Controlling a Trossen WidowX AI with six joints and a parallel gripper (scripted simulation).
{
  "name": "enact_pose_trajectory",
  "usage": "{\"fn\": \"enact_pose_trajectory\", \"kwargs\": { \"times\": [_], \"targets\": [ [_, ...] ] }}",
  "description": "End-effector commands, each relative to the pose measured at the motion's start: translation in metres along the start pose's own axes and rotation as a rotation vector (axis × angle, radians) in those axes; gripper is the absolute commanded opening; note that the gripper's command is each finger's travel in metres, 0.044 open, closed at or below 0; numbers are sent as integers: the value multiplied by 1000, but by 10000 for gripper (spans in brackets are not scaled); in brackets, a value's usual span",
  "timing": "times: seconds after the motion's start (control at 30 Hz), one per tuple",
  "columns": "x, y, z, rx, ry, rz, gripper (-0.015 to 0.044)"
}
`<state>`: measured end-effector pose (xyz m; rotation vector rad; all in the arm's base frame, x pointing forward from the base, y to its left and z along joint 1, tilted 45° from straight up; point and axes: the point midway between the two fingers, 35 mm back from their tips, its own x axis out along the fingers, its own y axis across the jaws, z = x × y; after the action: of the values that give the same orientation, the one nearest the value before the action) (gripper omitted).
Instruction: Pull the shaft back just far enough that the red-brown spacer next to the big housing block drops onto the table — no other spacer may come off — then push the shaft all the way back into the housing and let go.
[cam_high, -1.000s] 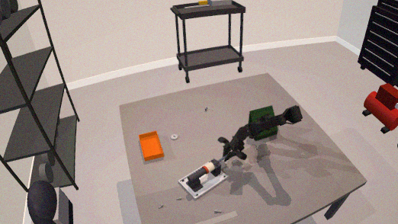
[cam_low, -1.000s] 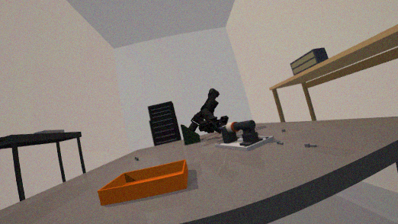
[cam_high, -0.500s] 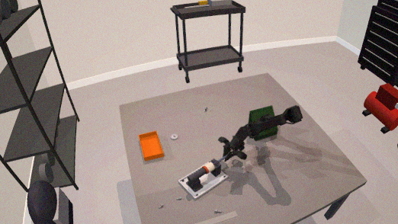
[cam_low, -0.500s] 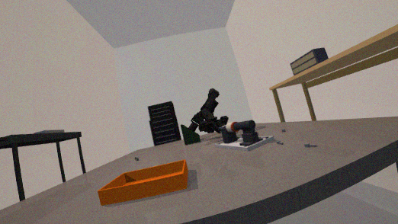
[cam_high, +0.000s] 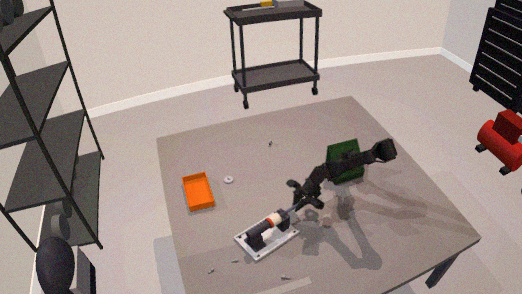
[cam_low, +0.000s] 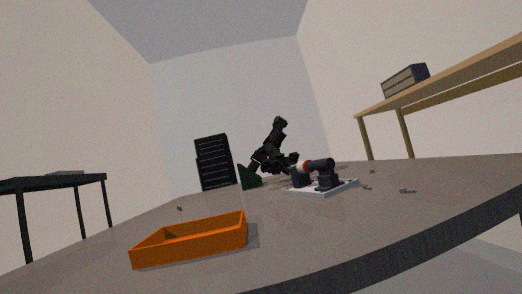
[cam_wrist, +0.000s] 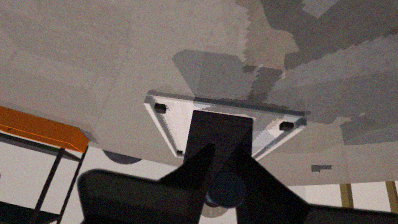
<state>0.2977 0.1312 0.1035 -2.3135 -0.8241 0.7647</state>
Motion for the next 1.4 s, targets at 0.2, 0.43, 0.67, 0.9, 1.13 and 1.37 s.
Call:
{"fn": "enact_pose_trajectory", "kwargs": {
  "times": [0.2, 0.43, 0.67, 0.9, 1.13, 1.37],
  "targets": [
    [-1, -1, 1, -4, 1, -2, 0],
    [-2, -1, 1, -4, 1, -2, 0],
    [-2, -1, 2, -4, 1, -2, 0],
    [-3, -1, 2, -4, 0, -2, 0],
    [-3, -1, 3, -4, 0, -2, 0],
    [-4, -1, 4, -4, 0, -2, 0]
  ]
}}
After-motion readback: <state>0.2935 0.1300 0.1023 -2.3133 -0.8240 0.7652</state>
